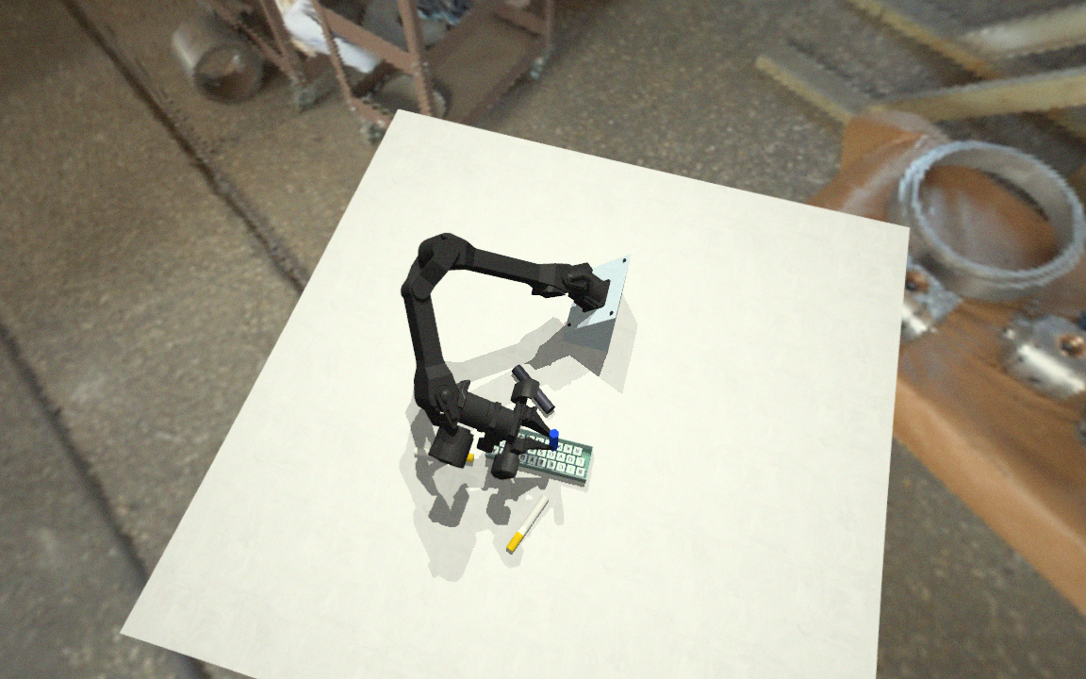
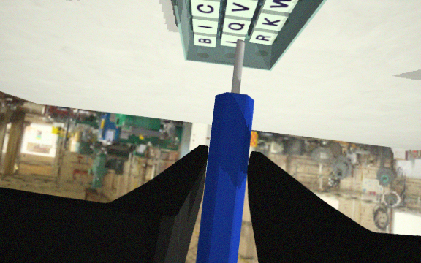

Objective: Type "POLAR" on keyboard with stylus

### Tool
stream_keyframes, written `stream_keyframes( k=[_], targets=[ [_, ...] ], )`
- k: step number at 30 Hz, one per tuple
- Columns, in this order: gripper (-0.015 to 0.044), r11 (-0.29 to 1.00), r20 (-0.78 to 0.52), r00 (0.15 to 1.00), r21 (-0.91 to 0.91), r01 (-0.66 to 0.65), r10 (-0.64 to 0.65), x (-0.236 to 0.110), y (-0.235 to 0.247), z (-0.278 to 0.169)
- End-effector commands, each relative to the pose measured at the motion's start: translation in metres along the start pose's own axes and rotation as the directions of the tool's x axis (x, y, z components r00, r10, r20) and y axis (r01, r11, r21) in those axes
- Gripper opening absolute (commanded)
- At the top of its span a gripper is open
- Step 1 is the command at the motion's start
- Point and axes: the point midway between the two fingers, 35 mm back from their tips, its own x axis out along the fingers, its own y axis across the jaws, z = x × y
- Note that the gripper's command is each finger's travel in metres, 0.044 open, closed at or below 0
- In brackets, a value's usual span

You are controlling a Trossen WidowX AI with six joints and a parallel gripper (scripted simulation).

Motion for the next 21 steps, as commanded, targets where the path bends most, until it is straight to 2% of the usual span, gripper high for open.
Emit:
stream_keyframes(
  k=[1, 7, 10, 17, 21],
  targets=[
    [0.0081, 1.0, -0.003, 1.0, 0.004, -0.012, 0.012, -0.007, 0.001, -0.006],
    [0.0065, 1.0, 0.001, 1.0, -0.001, -0.004, 0.004, -0.003, 0.001, -0.003],
    [0.0, 1.0, 0.0, 1.0, 0.0, -0.005, 0.005, 0.004, 0.001, -0.008],
    [0.0, 1.0, -0.004, 1.0, 0.004, -0.011, 0.011, 0.041, 0.002, -0.034],
    [0.0, 1.0, -0.005, 1.0, 0.004, -0.012, 0.012, 0.045, 0.002, -0.037]
  ],
)
